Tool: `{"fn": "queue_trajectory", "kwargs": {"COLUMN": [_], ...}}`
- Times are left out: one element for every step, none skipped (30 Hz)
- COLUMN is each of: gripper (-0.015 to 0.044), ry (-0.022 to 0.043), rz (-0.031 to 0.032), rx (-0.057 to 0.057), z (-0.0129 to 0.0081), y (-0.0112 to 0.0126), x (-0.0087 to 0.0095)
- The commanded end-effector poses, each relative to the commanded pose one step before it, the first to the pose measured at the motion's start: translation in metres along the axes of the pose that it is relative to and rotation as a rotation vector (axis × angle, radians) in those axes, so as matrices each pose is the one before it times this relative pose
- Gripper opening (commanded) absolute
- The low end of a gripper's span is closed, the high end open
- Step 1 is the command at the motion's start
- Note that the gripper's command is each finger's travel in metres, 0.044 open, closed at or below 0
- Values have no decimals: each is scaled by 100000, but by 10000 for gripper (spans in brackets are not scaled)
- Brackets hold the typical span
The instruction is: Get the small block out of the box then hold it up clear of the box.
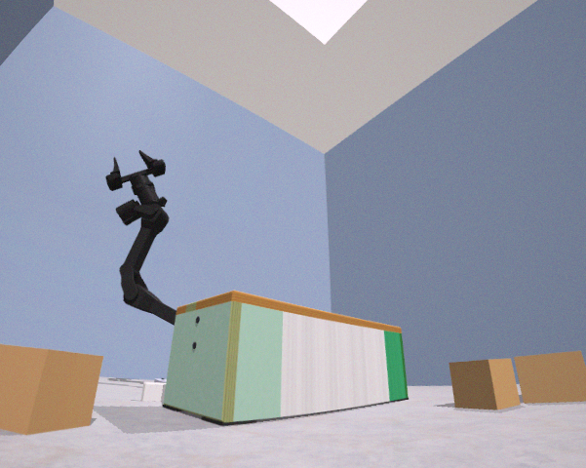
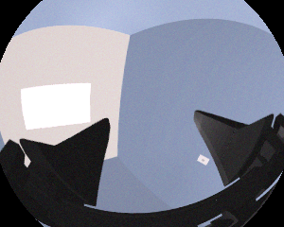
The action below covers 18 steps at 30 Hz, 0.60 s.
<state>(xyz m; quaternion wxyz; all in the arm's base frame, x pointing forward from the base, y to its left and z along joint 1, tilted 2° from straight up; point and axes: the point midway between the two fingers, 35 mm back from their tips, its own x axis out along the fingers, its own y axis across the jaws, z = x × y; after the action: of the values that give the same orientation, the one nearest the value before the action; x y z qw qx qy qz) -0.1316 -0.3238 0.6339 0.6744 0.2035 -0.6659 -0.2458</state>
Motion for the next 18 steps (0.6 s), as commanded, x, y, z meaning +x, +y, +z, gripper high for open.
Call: {"fn": "queue_trajectory", "kwargs": {"gripper": [400,400,400,400,400,400,400,400,400,400,400,400,400,400,400,400,400,400], "ry": [212,640,1078,1314,1335,1356,1379,1402,1309,1375,1031,1014,1006,998,990,982,975,1045], "rz": [735,2203,3663,4392,4376,4361,4347,4333,3969,4092,3805,3773,3776,3780,3784,3788,3794,3773], "rx": [-357,-1074,-1800,-2181,-2197,-2212,-2225,-2236,-2064,-2142,-2896,-2866,-2861,-2855,-2847,-2838,-2828,-2480], "z": [-68,-208,-352,-427,-427,-428,-428,-429,-393,-407,-357,-343,-333,-323,-313,-304,-294,-285], "y": [287,861,1432,1718,1714,1710,1705,1699,1556,1603,1495,1480,1478,1475,1473,1470,1466,1441], "x": [-15,-49,-79,-79,-54,-29,-5,20,42,64,-6,12,29,47,64,81,98,143]}}
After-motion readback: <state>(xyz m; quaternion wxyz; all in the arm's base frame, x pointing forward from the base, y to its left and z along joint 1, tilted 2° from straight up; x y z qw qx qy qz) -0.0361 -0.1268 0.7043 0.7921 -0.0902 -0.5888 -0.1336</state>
